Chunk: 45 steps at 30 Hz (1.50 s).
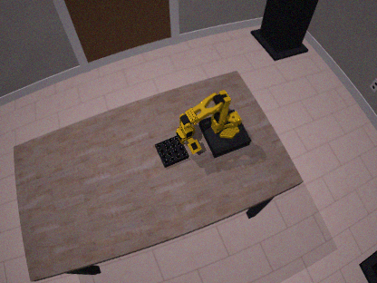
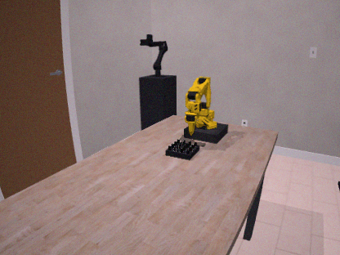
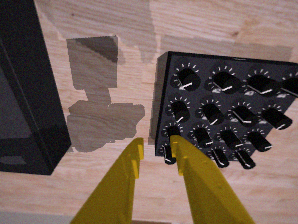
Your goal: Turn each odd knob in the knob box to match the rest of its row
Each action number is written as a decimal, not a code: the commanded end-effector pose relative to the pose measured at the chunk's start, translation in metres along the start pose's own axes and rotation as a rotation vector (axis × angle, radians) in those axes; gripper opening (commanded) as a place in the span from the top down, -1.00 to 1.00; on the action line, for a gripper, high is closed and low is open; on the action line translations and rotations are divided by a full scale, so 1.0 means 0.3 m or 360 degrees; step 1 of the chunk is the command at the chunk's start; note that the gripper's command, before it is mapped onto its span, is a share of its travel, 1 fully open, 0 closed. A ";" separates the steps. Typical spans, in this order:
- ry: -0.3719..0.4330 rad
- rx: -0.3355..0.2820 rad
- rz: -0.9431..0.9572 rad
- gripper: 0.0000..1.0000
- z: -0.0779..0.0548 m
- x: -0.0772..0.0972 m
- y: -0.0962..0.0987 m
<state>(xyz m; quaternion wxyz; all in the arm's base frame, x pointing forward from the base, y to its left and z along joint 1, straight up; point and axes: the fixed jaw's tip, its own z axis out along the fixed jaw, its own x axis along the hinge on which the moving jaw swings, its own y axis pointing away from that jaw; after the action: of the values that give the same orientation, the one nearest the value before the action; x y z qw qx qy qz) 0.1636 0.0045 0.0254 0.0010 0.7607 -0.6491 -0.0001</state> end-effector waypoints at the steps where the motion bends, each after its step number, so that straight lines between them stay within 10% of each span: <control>1: -0.0002 0.0005 0.0171 0.81 0.001 -0.003 0.005; 45: -0.0003 0.0004 0.1139 0.81 0.001 -0.017 0.000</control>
<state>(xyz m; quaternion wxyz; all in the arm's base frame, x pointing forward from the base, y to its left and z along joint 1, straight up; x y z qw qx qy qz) 0.1644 0.0098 0.0254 0.0010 0.4911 -0.8711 0.0002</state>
